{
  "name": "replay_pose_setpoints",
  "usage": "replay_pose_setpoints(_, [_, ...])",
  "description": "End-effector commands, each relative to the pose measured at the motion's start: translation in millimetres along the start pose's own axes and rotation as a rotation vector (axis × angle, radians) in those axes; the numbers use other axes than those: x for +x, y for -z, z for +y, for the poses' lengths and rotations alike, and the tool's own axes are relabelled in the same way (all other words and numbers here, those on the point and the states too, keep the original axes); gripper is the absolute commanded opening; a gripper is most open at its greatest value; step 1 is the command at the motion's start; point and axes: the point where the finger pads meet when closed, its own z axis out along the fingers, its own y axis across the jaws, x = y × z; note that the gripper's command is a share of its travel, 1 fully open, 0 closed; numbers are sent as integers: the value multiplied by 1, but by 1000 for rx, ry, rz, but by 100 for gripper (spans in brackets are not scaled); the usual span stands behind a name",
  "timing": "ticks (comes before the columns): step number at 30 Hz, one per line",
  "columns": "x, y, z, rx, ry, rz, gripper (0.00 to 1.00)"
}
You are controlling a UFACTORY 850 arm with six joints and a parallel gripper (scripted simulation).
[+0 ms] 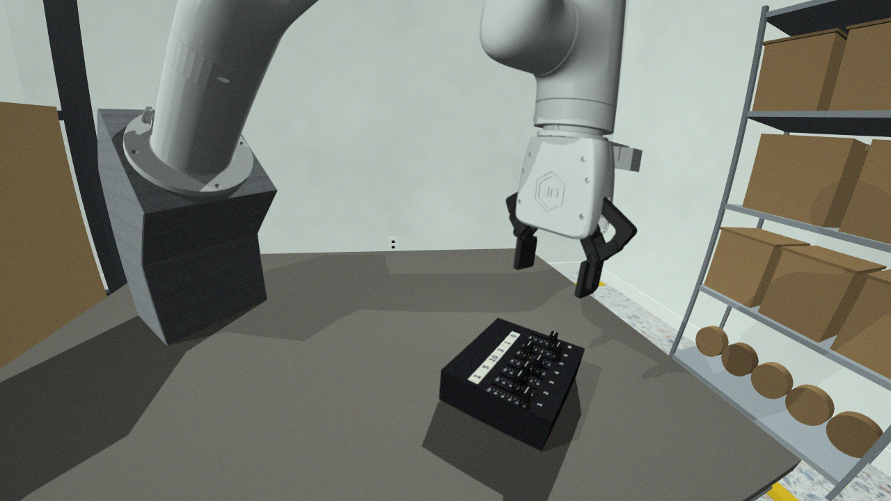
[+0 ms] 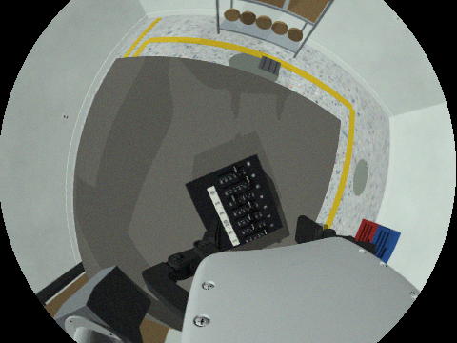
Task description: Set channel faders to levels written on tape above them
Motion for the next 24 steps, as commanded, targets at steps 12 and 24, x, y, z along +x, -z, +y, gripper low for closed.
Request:
replay_pose_setpoints(12, [43,-40,51,-99,610,17,100])
replay_pose_setpoints(24, [67,-60,73,-186,1108,3,100])
